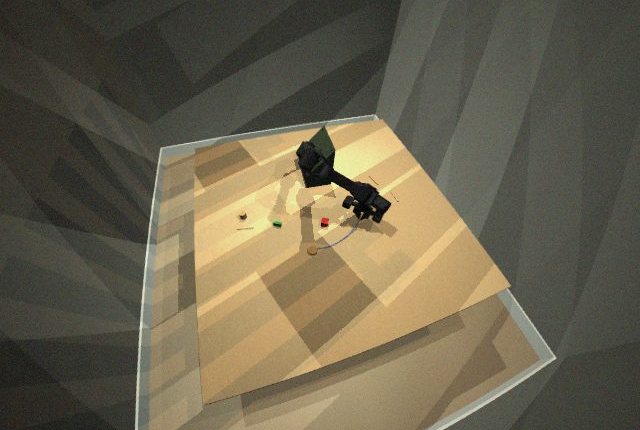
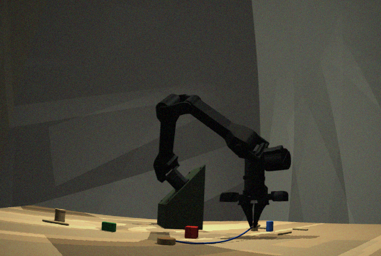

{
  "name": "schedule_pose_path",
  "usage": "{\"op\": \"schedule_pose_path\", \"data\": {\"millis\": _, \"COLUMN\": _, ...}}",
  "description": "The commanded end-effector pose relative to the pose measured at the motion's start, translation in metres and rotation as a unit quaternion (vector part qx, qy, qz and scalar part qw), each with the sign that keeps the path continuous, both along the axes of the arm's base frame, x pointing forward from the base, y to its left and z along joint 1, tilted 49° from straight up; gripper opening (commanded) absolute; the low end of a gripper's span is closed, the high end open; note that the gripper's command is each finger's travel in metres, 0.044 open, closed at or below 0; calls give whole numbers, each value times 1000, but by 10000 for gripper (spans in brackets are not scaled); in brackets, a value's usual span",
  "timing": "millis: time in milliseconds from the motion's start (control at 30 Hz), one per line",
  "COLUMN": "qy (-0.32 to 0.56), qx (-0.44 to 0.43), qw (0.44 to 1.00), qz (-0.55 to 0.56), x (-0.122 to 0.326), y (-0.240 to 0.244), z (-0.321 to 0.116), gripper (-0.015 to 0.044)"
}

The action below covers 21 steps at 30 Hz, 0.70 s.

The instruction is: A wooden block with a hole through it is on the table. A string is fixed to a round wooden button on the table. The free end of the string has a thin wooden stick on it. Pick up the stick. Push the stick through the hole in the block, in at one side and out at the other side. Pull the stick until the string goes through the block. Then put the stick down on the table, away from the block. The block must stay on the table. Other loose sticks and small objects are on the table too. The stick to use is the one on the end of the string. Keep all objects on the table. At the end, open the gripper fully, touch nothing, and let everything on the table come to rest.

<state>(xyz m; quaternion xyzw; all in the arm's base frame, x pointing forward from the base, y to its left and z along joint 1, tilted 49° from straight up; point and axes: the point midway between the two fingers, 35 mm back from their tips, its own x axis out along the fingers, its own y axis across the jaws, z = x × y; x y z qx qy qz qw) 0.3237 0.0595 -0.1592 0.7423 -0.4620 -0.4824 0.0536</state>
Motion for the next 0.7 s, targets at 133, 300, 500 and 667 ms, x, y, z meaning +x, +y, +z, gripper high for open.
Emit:
{"op": "schedule_pose_path", "data": {"millis": 133, "qy": -3, "qx": 3, "qw": 1000, "qz": -1, "x": 0, "y": 10, "z": 8, "gripper": 0}}
{"op": "schedule_pose_path", "data": {"millis": 300, "qy": -3, "qx": 3, "qw": 1000, "qz": -2, "x": -1, "y": 15, "z": 12, "gripper": 0}}
{"op": "schedule_pose_path", "data": {"millis": 500, "qy": -3, "qx": 3, "qw": 1000, "qz": -2, "x": -3, "y": 20, "z": 17, "gripper": 0}}
{"op": "schedule_pose_path", "data": {"millis": 667, "qy": -3, "qx": 3, "qw": 1000, "qz": -2, "x": -4, "y": 24, "z": 21, "gripper": 0}}
